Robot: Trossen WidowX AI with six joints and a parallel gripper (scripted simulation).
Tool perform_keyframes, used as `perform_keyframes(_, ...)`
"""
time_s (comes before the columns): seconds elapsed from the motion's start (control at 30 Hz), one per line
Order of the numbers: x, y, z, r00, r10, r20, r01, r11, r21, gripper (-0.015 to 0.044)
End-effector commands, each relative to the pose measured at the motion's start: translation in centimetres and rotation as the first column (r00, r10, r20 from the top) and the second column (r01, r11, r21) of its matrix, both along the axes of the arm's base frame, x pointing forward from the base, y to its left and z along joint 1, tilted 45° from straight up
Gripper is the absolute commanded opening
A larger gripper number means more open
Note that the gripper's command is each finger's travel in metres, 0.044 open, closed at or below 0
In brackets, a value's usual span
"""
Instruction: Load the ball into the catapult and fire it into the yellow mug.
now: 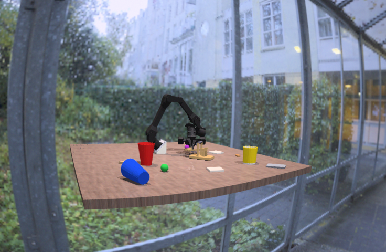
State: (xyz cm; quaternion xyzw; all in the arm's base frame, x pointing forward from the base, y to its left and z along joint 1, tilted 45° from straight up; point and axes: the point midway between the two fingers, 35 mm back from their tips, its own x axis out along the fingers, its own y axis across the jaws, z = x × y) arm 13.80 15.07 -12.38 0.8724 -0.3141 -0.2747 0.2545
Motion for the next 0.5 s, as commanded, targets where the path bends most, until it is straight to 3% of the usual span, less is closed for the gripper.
perform_keyframes(0.0, 0.0, -0.8, -0.3, 1.000, 0.004, -0.004, -0.004, 1.000, -0.017, 0.0000)
perform_keyframes(0.3, 0.1, -1.9, -1.4, 1.000, 0.004, -0.003, -0.004, 1.000, -0.016, 0.0000)
perform_keyframes(0.47, -0.9, 3.5, -0.1, 1.000, 0.004, -0.004, -0.004, 1.000, -0.003, 0.0000)
